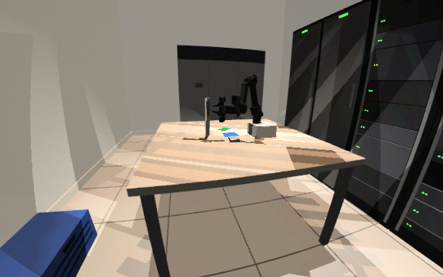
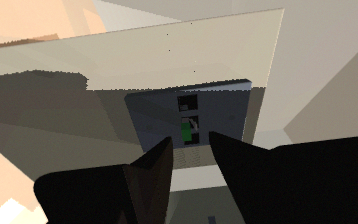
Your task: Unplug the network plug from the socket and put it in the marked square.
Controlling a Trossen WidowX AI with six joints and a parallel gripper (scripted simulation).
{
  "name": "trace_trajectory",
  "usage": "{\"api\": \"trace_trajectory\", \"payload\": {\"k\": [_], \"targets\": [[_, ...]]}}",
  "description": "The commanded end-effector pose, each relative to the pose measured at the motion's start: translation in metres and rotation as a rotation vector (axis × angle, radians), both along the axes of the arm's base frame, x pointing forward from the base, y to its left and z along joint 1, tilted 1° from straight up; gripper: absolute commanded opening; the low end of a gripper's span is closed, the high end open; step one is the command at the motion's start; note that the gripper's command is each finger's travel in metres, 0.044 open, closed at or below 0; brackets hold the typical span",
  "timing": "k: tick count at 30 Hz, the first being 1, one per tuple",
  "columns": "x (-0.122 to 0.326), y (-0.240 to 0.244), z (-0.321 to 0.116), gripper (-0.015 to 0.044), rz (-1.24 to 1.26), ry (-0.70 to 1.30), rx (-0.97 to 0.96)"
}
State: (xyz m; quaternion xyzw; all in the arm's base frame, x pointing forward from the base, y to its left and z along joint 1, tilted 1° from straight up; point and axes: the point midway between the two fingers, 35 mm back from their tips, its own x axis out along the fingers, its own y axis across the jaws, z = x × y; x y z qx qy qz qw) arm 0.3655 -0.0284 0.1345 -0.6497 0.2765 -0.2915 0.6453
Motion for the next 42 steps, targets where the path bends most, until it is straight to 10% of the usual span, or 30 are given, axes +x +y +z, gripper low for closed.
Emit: {"api": "trace_trajectory", "payload": {"k": [1,42], "targets": [[0.0079,-0.0035,-0.0004,0.0156,0.006,-0.002,0.002],[0.0075,-0.0052,-0.0005,0.0000,0.006,-0.002,0.002]]}}
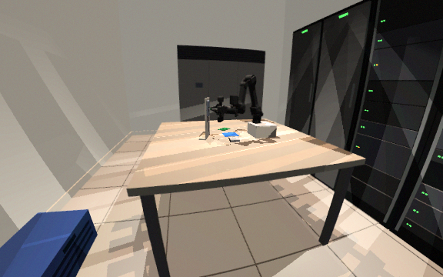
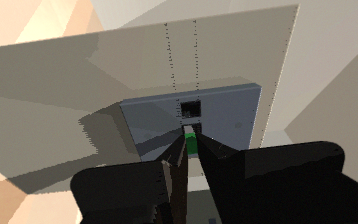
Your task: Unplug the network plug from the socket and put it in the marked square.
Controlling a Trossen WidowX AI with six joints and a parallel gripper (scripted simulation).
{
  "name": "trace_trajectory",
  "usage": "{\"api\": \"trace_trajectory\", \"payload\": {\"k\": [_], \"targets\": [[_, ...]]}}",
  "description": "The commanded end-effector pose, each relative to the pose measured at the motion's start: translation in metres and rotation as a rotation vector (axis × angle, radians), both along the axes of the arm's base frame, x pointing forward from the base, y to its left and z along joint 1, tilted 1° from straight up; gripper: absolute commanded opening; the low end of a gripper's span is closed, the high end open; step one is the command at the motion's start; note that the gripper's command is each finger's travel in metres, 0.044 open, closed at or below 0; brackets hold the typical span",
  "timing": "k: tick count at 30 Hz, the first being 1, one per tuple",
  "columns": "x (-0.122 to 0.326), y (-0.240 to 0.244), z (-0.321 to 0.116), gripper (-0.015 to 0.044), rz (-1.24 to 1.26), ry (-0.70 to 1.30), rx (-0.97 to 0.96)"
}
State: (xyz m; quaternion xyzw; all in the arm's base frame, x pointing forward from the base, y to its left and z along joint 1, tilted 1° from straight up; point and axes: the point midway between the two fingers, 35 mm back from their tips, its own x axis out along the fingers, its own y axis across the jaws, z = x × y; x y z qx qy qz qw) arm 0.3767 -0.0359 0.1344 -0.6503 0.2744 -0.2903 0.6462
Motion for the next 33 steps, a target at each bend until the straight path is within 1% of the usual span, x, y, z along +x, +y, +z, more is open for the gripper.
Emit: {"api": "trace_trajectory", "payload": {"k": [1,33], "targets": [[-0.004,0.003,0.000,0.0000,0.001,-0.001,0.002],[-0.023,0.018,-0.002,0.0000,0.001,0.001,0.004]]}}
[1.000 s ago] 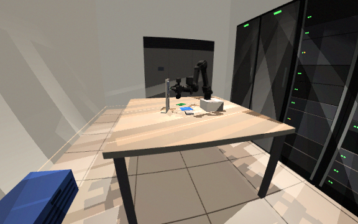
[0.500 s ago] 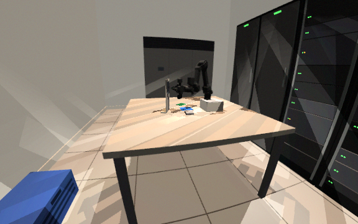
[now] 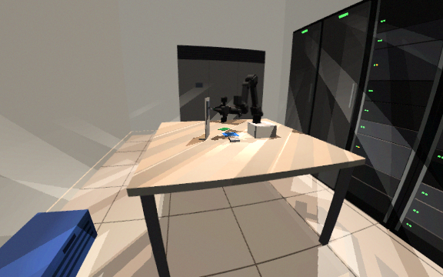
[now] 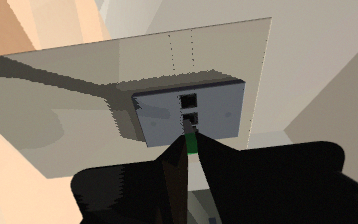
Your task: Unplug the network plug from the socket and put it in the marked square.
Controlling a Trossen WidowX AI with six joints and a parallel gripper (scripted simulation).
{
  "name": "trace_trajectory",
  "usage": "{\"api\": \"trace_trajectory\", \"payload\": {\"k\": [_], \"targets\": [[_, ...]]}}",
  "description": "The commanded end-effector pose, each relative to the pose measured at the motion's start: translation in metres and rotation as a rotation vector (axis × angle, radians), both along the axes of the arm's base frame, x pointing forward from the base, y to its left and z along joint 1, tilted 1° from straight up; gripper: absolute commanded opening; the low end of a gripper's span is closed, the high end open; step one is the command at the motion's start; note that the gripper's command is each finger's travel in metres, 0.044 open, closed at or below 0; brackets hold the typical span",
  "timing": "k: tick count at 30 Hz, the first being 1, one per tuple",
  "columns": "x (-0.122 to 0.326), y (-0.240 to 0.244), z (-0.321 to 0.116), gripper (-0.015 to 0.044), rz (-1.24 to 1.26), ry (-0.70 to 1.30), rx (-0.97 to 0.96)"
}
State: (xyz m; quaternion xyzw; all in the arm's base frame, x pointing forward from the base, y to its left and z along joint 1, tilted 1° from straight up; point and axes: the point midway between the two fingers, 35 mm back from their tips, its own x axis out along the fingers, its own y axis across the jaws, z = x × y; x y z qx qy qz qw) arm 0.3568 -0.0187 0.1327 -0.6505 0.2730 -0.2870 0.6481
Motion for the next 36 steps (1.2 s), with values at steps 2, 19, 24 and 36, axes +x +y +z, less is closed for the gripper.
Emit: {"api": "trace_trajectory", "payload": {"k": [2,19,24,36], "targets": [[-0.004,0.002,0.000,0.0000,-0.006,0.000,0.000],[-0.013,0.010,0.000,0.0000,-0.006,0.000,0.001],[-0.015,0.012,-0.001,0.0000,-0.006,0.001,0.001],[-0.021,0.018,-0.001,0.0000,-0.006,0.001,0.002]]}}
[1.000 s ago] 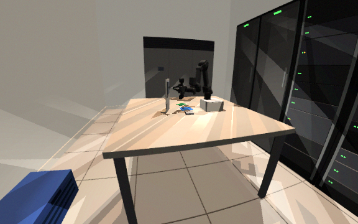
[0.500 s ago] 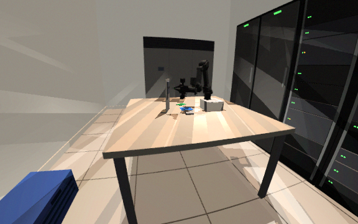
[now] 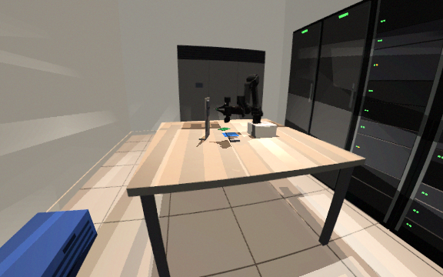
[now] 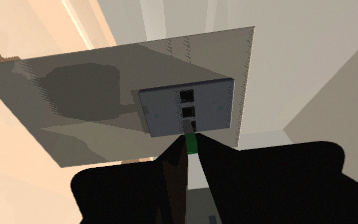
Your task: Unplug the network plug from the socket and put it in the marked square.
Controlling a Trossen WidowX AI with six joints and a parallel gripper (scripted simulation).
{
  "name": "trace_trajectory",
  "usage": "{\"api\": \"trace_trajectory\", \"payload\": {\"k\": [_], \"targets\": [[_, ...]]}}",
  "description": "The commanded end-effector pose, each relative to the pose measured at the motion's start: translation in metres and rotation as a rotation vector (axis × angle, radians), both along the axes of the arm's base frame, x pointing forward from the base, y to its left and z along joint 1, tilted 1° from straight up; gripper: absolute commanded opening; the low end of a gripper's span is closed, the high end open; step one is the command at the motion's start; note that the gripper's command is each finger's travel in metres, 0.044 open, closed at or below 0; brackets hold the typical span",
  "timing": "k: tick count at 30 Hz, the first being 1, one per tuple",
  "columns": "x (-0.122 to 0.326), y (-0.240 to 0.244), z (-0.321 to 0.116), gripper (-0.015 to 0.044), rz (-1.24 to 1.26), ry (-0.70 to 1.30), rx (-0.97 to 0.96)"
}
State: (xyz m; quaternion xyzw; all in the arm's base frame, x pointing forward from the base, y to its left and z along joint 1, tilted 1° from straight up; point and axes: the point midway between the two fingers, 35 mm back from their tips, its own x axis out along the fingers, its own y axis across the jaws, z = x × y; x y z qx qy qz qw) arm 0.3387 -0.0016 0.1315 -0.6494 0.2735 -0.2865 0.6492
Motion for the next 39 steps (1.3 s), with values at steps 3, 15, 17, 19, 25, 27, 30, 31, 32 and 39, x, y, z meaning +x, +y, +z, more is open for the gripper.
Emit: {"api": "trace_trajectory", "payload": {"k": [3,15,17,19,25,27,30,31,32,39], "targets": [[-0.004,0.002,0.000,0.0000,-0.006,0.002,-0.001],[-0.010,0.008,0.000,0.0000,-0.006,0.002,-0.001],[-0.008,0.007,0.000,0.0000,0.000,0.001,0.000],[-0.009,0.008,0.003,0.0000,0.000,0.001,0.000],[-0.012,0.009,0.015,0.0000,-0.001,0.001,0.000],[-0.013,0.010,0.019,0.0000,-0.002,0.001,0.000],[-0.015,0.011,0.025,0.0000,-0.002,0.002,0.000],[-0.016,0.011,0.028,0.0000,-0.003,0.002,0.000],[-0.017,0.011,0.030,0.0000,-0.003,0.002,0.000],[-0.023,0.011,0.044,0.0000,-0.004,0.002,0.000]]}}
